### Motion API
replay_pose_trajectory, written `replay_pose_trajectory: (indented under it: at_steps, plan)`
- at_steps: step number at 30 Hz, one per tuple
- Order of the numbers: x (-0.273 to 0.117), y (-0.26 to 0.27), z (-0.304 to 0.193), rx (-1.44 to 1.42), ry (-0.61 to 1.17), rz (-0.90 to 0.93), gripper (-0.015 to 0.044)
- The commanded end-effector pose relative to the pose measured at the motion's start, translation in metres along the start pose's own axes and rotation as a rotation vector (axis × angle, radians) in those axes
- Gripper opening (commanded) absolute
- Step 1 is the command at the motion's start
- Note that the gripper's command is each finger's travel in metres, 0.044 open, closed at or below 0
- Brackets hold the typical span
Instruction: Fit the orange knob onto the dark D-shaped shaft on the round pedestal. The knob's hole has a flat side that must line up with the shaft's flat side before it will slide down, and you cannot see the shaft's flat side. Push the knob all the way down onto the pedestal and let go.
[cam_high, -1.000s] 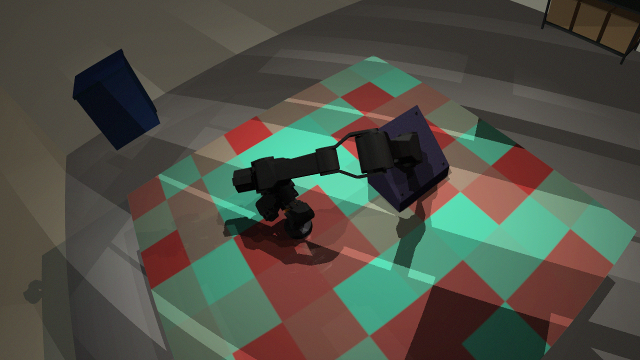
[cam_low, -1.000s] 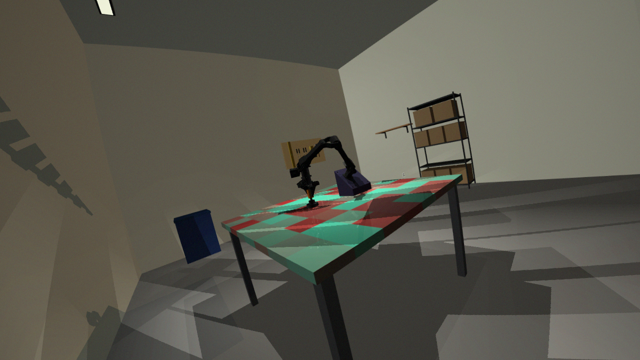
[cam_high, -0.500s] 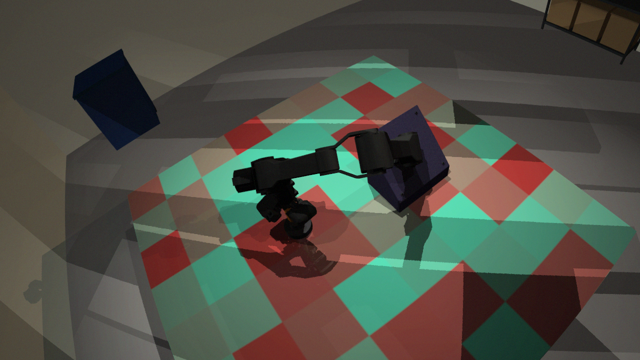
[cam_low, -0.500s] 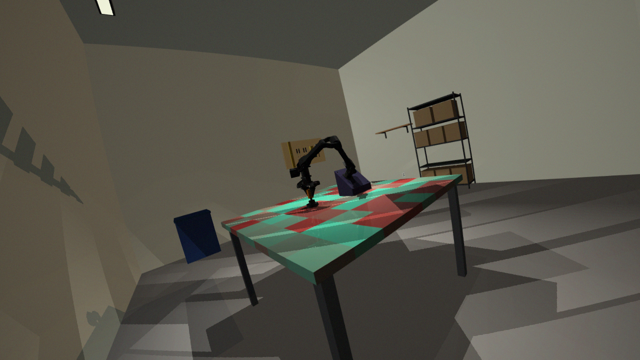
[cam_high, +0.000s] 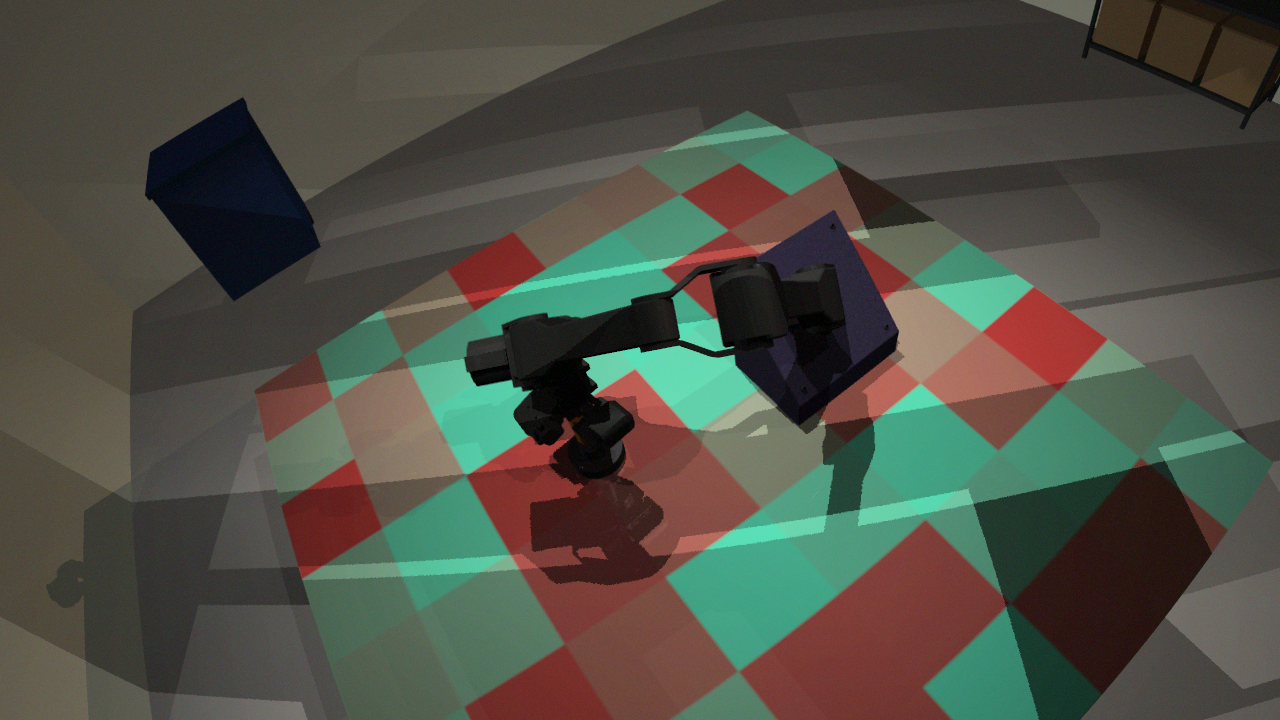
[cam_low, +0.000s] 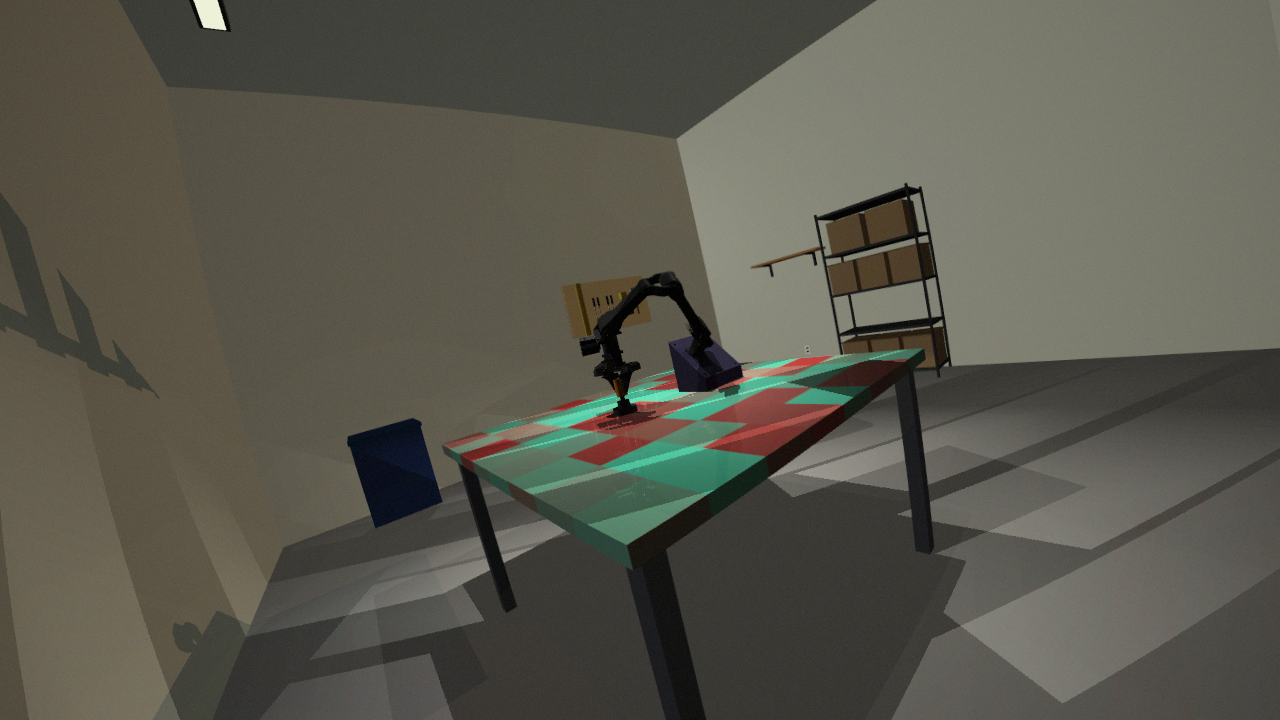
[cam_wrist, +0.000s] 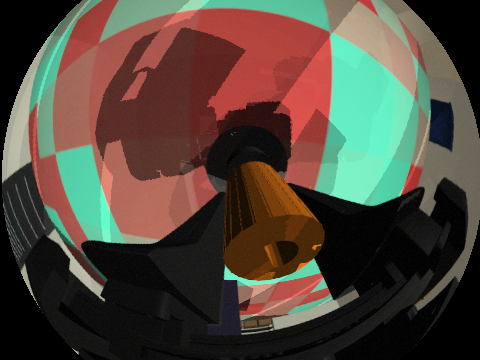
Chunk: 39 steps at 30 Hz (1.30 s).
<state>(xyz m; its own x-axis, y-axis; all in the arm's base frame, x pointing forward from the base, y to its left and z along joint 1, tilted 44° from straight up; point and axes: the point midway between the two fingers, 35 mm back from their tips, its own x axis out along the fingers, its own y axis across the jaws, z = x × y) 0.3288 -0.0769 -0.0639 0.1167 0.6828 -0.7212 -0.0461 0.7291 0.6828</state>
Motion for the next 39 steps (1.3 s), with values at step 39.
replay_pose_trajectory:
  at_steps: [39]
  plan:
    - [0.0008,-0.0007,0.0024,-0.209,-0.008,-0.002,0.0]
